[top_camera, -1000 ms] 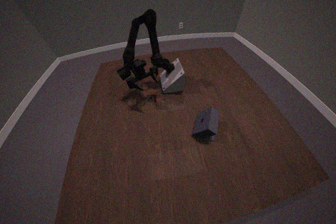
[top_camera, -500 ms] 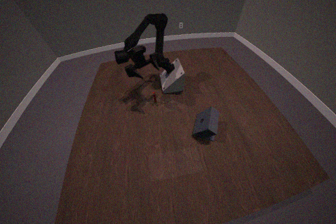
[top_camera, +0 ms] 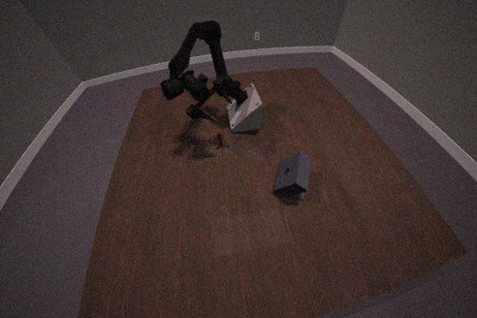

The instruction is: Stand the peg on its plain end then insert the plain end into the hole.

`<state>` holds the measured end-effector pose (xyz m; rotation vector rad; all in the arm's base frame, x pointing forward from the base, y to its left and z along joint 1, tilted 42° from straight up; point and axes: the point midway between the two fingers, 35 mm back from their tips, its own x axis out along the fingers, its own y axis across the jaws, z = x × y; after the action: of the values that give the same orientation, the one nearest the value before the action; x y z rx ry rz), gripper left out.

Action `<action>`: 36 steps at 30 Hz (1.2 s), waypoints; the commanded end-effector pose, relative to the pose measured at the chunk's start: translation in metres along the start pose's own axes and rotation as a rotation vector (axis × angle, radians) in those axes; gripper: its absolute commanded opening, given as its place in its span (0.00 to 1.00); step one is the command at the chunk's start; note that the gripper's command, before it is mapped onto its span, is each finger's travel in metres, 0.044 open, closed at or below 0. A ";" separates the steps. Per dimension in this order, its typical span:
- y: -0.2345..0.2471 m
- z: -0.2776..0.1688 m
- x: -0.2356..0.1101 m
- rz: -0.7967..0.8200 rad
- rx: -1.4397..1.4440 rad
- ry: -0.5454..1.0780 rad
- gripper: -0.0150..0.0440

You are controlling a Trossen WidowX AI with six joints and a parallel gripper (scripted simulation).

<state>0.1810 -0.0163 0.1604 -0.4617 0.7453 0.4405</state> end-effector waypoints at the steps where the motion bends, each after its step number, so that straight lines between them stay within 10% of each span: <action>1: 0.000 -0.009 0.006 0.031 0.059 0.118 1.00; 36: -0.025 -0.028 0.022 -0.300 -0.040 0.996 1.00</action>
<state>0.1871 -0.0460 0.1270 -0.7550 1.5882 -0.0234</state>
